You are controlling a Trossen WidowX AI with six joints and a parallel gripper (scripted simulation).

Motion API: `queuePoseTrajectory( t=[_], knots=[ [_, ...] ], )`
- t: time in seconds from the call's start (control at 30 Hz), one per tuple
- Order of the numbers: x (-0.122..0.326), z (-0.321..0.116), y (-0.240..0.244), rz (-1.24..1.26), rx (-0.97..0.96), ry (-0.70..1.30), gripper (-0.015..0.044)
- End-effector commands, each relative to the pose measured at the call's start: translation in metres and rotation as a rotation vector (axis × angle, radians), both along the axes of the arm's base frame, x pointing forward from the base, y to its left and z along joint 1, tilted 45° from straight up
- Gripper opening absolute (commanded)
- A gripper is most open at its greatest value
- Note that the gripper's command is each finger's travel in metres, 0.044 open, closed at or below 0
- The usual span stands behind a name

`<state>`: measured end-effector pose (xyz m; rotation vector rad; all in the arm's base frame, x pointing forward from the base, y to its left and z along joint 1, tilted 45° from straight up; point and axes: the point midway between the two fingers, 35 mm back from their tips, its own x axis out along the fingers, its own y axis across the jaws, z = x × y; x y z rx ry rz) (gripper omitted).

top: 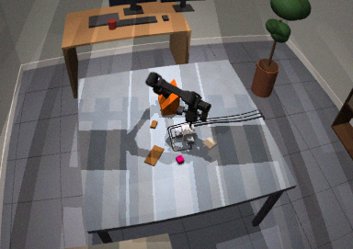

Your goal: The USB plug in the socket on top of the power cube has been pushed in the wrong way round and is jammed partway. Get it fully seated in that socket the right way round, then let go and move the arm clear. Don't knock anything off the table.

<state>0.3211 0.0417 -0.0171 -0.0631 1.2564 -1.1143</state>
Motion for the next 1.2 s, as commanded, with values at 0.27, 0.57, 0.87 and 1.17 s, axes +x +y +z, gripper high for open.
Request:
queuePoseTrajectory(
  t=[0.27,0.57,0.87,1.17],
  knots=[
    [-0.0002,-0.0003,-0.0002,-0.213,-0.032,-0.204,0.0000],
    [-0.0002,-0.0003,-0.0002,-0.381,-0.058,-0.367,0.0000],
    [-0.0002,-0.0003,-0.0002,-0.550,-0.083,-0.530,0.0000],
    [-0.0003,-0.0003,-0.0002,-0.718,-0.109,-0.692,0.0000]
  ],
)
